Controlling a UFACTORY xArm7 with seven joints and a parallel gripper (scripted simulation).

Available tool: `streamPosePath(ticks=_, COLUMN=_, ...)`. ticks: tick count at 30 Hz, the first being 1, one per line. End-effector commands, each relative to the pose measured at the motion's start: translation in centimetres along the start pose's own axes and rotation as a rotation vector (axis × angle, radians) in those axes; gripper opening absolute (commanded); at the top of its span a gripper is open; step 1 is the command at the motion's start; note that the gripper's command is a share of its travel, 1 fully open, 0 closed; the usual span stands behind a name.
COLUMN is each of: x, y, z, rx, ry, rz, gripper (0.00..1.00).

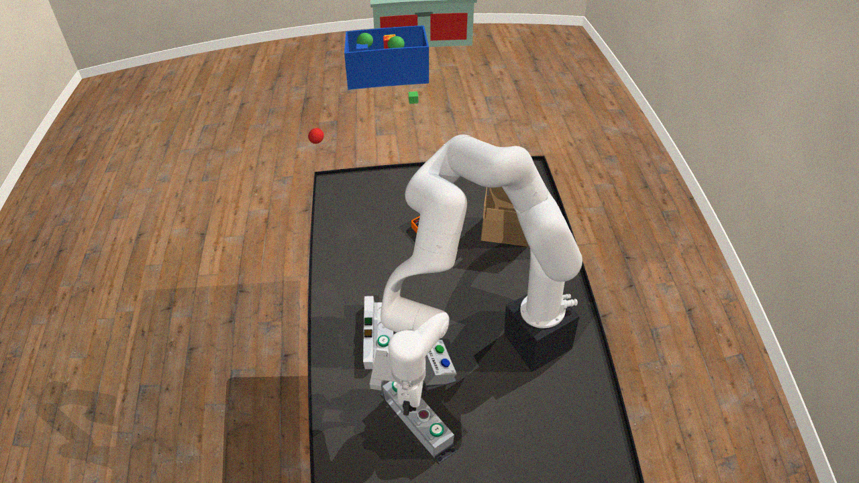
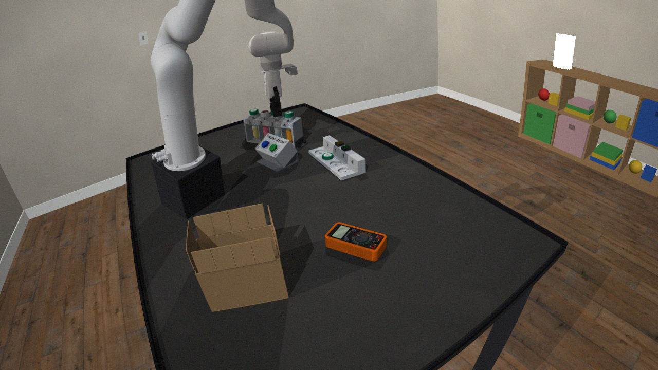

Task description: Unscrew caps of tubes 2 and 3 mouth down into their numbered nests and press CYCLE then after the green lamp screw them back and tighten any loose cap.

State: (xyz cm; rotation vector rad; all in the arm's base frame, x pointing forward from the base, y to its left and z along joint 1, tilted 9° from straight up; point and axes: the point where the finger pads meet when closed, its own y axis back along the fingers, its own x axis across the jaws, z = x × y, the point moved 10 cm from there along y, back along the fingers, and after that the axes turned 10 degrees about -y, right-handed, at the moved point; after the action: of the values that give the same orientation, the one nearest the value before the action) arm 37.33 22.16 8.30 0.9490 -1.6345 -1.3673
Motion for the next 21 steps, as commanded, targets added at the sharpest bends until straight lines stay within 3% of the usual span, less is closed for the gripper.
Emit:
streamPosePath(ticks=1, x=-0.13, y=0.15, z=-0.03, rx=0.002, ry=0.002, rz=-0.004, gripper=0.46)
streamPosePath(ticks=4, x=-0.13, y=0.15, z=-0.03, rx=0.002, ry=0.002, rz=-0.004, gripper=0.46)
streamPosePath(ticks=8, x=-0.13, y=0.16, z=-0.04, rx=0.001, ry=-0.299, rz=-0.004, gripper=0.46)
streamPosePath(ticks=19, x=-0.12, y=0.17, z=-0.06, rx=-0.002, ry=-0.821, rz=-0.004, gripper=0.46)
streamPosePath(ticks=21, x=-0.12, y=0.17, z=-0.06, rx=-0.002, ry=-0.821, rz=-0.004, gripper=0.46)
